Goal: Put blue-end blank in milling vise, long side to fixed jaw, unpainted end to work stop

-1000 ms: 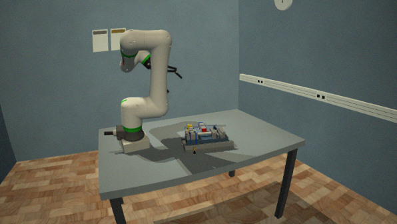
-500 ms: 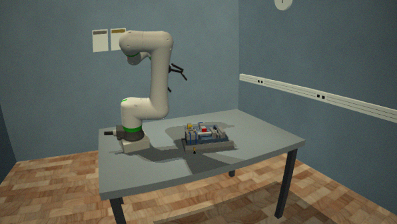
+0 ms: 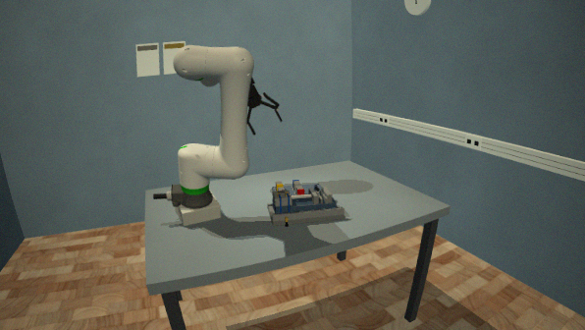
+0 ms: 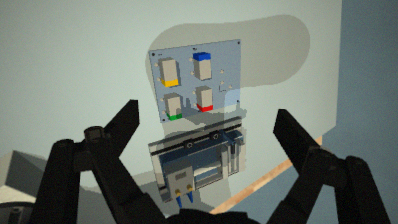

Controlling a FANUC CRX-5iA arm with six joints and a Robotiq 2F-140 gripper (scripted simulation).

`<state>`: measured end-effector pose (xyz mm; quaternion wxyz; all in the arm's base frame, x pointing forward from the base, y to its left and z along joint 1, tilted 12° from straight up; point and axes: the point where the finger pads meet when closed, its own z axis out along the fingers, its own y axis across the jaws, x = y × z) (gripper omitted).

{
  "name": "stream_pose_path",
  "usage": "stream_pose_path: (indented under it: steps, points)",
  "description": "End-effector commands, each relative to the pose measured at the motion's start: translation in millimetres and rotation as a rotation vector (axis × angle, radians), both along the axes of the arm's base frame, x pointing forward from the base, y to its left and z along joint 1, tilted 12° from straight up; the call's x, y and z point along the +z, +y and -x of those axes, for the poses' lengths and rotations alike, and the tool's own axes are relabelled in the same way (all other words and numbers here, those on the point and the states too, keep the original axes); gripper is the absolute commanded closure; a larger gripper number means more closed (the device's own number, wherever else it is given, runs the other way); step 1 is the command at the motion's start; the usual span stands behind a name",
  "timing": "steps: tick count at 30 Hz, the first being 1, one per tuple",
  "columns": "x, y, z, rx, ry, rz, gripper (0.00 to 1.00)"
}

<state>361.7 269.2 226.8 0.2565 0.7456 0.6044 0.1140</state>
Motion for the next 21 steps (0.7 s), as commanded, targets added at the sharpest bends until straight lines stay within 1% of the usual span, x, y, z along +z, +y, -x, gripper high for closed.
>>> stream_pose_path:
  steps: [1,3,17,20,21]
  points:
    - [0,-5,-7,0.004,0.056,-0.001,0.0]
    - [1,-4,-6,0.004,0.042,-0.005,0.0]
    - [2,-27,-32,0.022,0.256,-0.022,0.0]
    - [3,-26,-31,0.023,0.24,-0.025,0.0]
    - [3,-27,-33,0.024,0.256,-0.026,0.0]
